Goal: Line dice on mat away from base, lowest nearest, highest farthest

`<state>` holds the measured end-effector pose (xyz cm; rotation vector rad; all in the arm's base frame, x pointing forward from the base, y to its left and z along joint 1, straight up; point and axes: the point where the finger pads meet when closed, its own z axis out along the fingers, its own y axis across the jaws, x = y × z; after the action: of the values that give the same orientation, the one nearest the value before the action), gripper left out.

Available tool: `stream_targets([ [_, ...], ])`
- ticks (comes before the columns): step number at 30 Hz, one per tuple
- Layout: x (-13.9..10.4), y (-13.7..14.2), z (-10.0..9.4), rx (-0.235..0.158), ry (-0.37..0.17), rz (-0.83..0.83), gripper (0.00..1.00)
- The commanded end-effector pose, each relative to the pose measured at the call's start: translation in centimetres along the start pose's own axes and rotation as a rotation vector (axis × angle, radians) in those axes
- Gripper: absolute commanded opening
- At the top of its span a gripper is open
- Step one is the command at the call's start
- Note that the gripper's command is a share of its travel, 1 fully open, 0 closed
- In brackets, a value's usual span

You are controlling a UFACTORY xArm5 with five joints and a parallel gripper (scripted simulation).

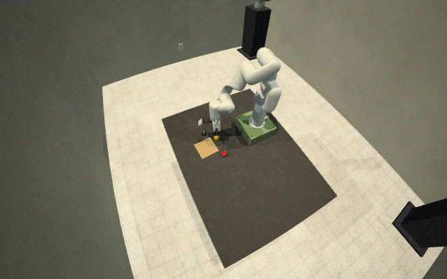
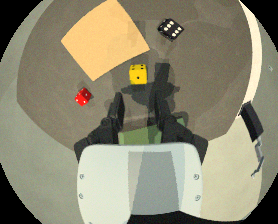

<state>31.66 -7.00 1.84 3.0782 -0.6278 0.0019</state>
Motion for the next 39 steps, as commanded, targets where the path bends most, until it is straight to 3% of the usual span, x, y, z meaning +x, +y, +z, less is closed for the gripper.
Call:
stream_targets([
  [1,0.1,0.0,-0.1,0.001,0.003,0.0,0.47],
  [25,0.1,0.0,0.1,0.001,0.003,0.0,0.47],
  [39,0.1,-0.1,1.6,0.001,0.003,0.0,0.47],
])
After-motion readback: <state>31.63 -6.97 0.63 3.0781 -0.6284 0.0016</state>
